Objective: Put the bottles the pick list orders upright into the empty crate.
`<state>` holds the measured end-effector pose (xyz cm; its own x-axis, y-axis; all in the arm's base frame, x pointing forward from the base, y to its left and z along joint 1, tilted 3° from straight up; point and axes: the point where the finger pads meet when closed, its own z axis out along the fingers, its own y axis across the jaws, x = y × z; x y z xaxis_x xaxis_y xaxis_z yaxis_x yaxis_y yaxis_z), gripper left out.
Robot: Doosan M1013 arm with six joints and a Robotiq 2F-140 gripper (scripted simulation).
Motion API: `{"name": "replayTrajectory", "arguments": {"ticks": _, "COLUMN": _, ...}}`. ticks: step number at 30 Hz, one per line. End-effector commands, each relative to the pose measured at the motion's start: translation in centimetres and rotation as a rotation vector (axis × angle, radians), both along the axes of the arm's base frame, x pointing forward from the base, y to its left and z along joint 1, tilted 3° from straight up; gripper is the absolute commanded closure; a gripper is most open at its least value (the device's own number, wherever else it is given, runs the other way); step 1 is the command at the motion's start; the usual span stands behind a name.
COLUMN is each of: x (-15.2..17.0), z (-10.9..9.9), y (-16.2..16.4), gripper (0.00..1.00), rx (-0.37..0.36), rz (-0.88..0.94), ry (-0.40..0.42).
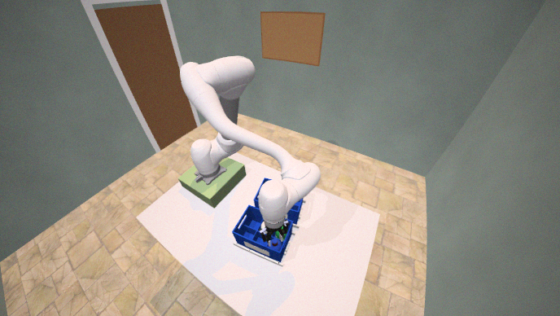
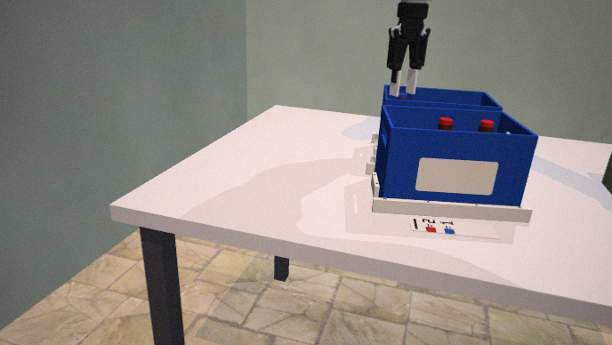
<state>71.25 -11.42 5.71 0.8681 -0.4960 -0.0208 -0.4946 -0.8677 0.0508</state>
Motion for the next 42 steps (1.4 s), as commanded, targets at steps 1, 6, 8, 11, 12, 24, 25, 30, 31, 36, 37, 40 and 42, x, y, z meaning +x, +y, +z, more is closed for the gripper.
{"name": "replayTrajectory", "arguments": {"ticks": 1, "x": 0.0, "z": -0.3, "y": 0.0, "gripper": 0.62, "rx": 0.0, "rz": 0.0, "ry": 0.0}}
{"name": "replayTrajectory", "arguments": {"ticks": 6, "x": 0.0, "z": -0.7, "y": 0.0, "gripper": 0.62, "rx": 0.0, "rz": 0.0, "ry": 0.0}}
{"name": "replayTrajectory", "arguments": {"ticks": 8, "x": 0.0, "z": -1.0, "y": 0.0, "gripper": 0.62, "rx": 0.0, "rz": 0.0, "ry": 0.0}}
{"name": "replayTrajectory", "arguments": {"ticks": 11, "x": -0.1, "z": -1.4, "y": 0.0, "gripper": 0.62, "rx": 0.0, "rz": 0.0, "ry": 0.0}}
{"name": "replayTrajectory", "arguments": {"ticks": 12, "x": -0.1, "z": -1.5, "y": 0.0, "gripper": 0.62, "rx": 0.0, "rz": 0.0, "ry": 0.0}}
{"name": "replayTrajectory", "arguments": {"ticks": 24, "x": -0.1, "z": -2.3, "y": -0.1, "gripper": 0.62, "rx": 0.0, "rz": 0.0, "ry": 0.0}}
{"name": "replayTrajectory", "arguments": {"ticks": 25, "x": -0.1, "z": -2.3, "y": -0.1, "gripper": 0.62, "rx": 0.0, "rz": 0.0, "ry": 0.0}}
{"name": "replayTrajectory", "arguments": {"ticks": 30, "x": -0.1, "z": -2.0, "y": -0.1, "gripper": 1.0, "rx": 0.0, "rz": 0.0, "ry": 0.0}}
{"name": "replayTrajectory", "arguments": {"ticks": 31, "x": -0.1, "z": -2.0, "y": -0.1, "gripper": 1.0, "rx": 0.0, "rz": 0.0, "ry": 0.0}}
{"name": "replayTrajectory", "arguments": {"ticks": 36, "x": -0.1, "z": -2.0, "y": -0.1, "gripper": 1.0, "rx": 0.0, "rz": 0.0, "ry": 0.0}}
{"name": "replayTrajectory", "arguments": {"ticks": 37, "x": -0.1, "z": -2.0, "y": -0.1, "gripper": 1.0, "rx": 0.0, "rz": 0.0, "ry": 0.0}}
{"name": "replayTrajectory", "arguments": {"ticks": 40, "x": -0.1, "z": -2.0, "y": -0.1, "gripper": 1.0, "rx": 0.0, "rz": 0.0, "ry": 0.0}}
{"name": "replayTrajectory", "arguments": {"ticks": 42, "x": -0.1, "z": -2.0, "y": -0.1, "gripper": 1.0, "rx": 0.0, "rz": 0.0, "ry": 0.0}}
